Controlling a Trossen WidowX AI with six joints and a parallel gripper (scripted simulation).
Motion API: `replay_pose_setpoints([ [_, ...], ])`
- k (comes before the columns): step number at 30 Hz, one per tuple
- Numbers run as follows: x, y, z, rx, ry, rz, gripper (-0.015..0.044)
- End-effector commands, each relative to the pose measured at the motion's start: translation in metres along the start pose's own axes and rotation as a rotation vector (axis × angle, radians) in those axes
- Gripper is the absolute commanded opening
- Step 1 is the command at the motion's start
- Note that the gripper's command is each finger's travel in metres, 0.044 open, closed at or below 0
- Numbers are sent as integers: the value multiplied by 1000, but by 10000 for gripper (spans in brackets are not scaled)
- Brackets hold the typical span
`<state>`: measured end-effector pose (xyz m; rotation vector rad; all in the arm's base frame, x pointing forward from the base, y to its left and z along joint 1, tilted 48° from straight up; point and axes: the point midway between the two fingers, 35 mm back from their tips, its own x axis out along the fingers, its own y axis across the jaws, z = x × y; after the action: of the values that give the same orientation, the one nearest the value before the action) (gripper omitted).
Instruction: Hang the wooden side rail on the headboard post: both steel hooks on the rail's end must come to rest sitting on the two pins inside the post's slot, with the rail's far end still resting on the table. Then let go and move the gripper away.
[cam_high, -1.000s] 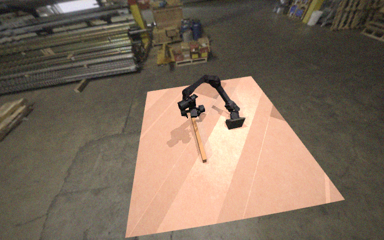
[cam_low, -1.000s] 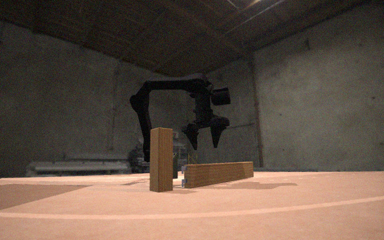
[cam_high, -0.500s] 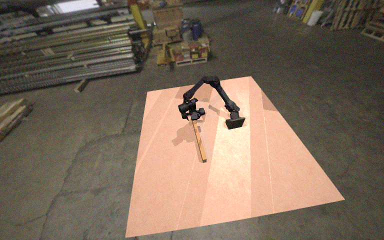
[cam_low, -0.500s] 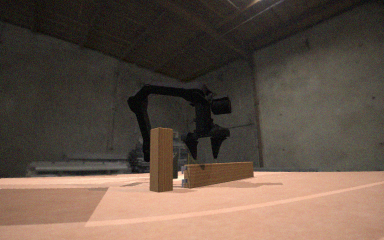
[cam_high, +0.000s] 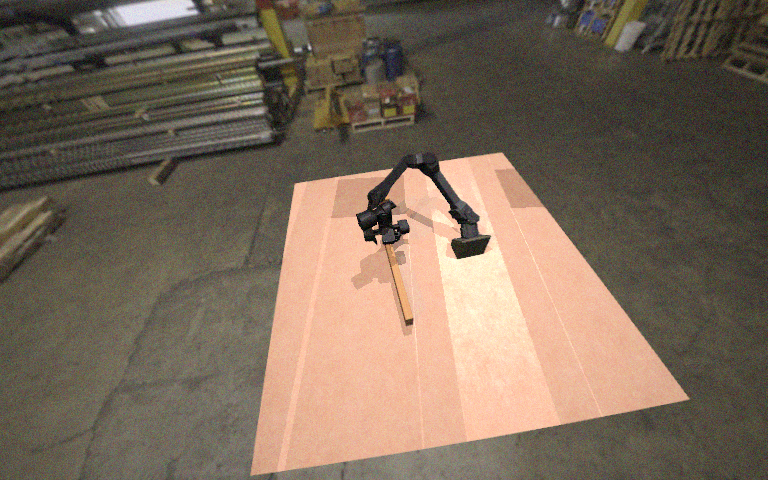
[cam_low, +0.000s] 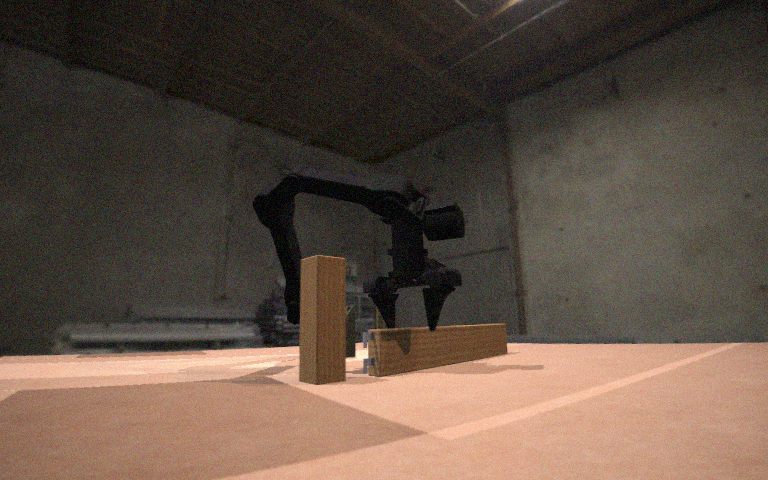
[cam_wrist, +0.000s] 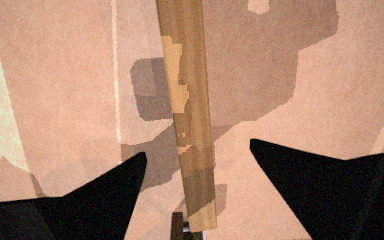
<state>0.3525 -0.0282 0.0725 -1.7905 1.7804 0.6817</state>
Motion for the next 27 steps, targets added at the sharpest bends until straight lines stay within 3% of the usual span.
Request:
replay_pose_setpoints([
  [1, 8, 1, -1, -4, 4, 6, 440],
  [27, 46, 3, -3, -5, 9, 6, 440],
])
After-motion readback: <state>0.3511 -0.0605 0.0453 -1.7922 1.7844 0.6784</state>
